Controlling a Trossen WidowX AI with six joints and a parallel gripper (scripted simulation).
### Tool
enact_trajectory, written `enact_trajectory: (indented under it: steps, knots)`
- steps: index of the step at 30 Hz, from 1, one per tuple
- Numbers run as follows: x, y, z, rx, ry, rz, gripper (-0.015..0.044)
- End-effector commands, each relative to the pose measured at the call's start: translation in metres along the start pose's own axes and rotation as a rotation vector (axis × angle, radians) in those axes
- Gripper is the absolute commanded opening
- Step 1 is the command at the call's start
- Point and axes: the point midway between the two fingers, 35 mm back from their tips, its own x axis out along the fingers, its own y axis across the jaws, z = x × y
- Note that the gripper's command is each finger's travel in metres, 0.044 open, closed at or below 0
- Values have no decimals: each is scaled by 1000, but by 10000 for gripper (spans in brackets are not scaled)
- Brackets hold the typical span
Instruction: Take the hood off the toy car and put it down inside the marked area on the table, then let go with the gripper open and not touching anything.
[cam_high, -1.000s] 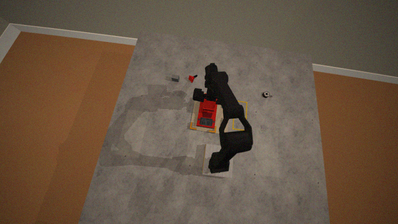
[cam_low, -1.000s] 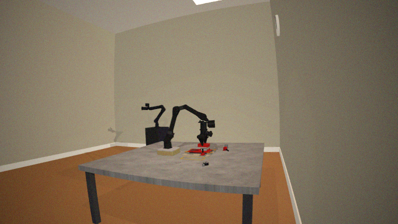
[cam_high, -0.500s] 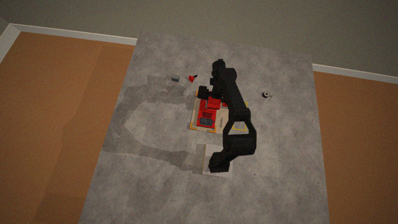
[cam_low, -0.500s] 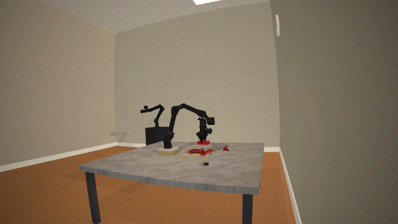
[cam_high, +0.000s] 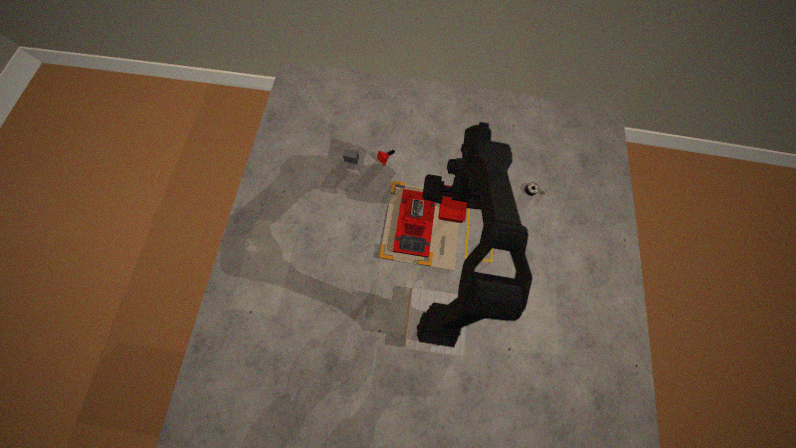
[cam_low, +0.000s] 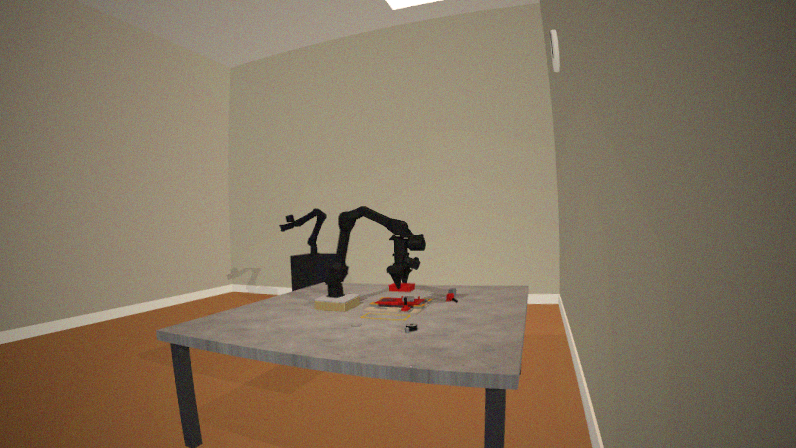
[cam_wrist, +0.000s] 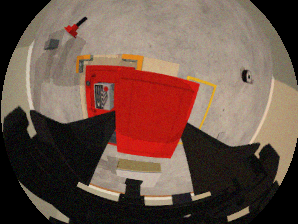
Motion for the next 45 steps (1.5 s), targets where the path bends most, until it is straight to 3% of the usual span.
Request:
enact_trajectory:
  steps: [1, 25, 45]
  knots:
    - [-2, -14, -2, -2, -7, 5, 0]
    - [-6, -113, -31, -2, -1, -11, 0]
    - [6, -116, -31, -2, 0, -11, 0]
